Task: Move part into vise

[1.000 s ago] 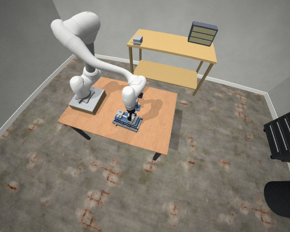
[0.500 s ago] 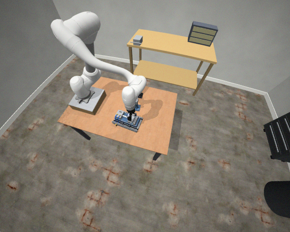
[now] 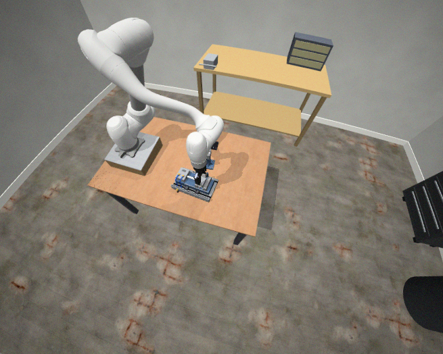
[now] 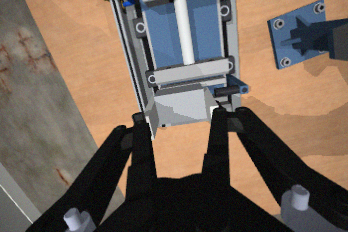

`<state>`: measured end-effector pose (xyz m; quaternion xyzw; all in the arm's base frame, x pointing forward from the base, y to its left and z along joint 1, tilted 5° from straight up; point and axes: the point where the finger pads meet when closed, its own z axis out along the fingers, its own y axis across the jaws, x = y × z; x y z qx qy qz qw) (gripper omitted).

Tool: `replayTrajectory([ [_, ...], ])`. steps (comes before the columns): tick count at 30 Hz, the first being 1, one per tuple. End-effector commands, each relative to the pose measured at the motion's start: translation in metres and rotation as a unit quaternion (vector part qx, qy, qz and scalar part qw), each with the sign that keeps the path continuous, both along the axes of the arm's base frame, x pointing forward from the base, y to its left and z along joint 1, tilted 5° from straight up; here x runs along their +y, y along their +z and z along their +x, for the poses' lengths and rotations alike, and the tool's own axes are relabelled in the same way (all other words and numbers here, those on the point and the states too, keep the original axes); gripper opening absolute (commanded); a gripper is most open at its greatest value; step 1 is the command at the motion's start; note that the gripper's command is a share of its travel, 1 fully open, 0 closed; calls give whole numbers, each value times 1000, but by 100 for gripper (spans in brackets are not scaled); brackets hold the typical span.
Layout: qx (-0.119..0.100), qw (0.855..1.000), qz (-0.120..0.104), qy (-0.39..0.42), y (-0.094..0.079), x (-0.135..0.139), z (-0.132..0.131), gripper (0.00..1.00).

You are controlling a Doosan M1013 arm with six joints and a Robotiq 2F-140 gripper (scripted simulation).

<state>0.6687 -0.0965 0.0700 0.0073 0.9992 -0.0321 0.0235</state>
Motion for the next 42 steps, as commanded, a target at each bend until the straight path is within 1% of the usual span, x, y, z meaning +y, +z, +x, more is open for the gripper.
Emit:
replayTrajectory([
  [1,1,1000,-1,-1,-4,-2,-2,0],
  [42,1,1000,-1,0,-17,-3,-2,0],
])
